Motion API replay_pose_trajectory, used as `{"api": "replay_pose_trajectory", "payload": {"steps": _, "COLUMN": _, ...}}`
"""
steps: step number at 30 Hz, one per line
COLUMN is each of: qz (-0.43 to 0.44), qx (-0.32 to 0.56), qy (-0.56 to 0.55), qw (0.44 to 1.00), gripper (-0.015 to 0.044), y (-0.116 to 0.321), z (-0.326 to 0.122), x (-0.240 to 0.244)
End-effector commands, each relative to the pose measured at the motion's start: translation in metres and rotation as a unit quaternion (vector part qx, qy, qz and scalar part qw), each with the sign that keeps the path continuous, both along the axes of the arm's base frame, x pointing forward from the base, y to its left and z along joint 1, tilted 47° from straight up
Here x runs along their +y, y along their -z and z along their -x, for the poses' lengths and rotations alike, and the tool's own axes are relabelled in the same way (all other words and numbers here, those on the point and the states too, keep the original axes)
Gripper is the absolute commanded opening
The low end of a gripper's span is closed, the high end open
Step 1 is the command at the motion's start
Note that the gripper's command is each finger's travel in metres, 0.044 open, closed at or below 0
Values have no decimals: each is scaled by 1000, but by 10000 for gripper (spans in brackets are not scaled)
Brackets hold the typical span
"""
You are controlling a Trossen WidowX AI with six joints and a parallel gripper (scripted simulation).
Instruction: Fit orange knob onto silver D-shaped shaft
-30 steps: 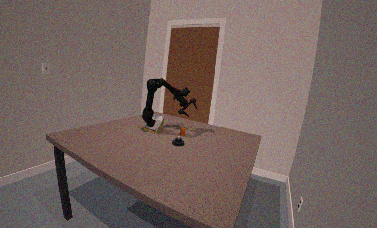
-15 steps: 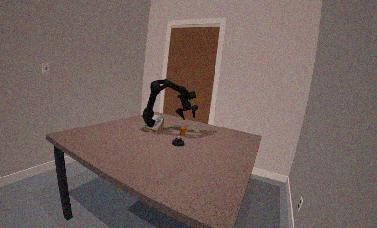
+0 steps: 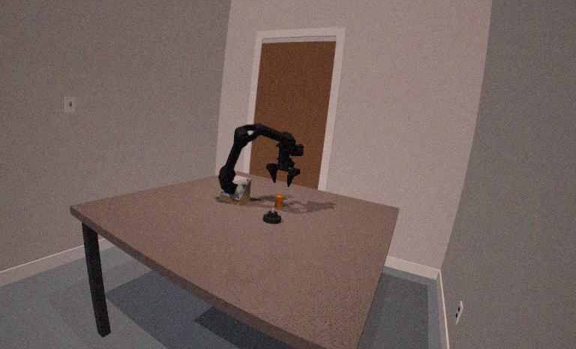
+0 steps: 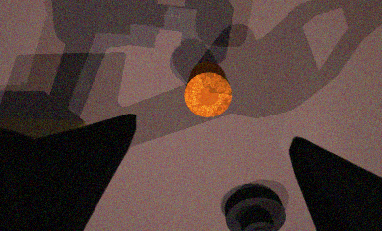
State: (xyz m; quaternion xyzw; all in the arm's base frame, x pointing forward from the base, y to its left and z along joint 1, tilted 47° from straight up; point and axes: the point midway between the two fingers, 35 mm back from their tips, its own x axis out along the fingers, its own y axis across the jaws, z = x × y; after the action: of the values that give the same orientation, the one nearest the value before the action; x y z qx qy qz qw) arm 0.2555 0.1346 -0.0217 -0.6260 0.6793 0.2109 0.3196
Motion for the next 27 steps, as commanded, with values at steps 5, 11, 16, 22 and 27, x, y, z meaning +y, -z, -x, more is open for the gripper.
{"api": "replay_pose_trajectory", "payload": {"steps": 5, "qz": 4, "qx": 0, "qy": 11, "qw": 1000, "gripper": 440, "y": 23, "z": 4, "x": -23}}
{"api": "replay_pose_trajectory", "payload": {"steps": 11, "qz": 4, "qx": 0, "qy": 11, "qw": 1000, "gripper": 440, "y": 28, "z": 4, "x": -28}}
{"api": "replay_pose_trajectory", "payload": {"steps": 16, "qz": 4, "qx": 0, "qy": 11, "qw": 1000, "gripper": 440, "y": 34, "z": 3, "x": -36}}
{"api": "replay_pose_trajectory", "payload": {"steps": 22, "qz": 4, "qx": 0, "qy": 11, "qw": 1000, "gripper": 440, "y": 40, "z": 2, "x": -41}}
{"api": "replay_pose_trajectory", "payload": {"steps": 27, "qz": 4, "qx": 0, "qy": 11, "qw": 1000, "gripper": 440, "y": 46, "z": 2, "x": -47}}
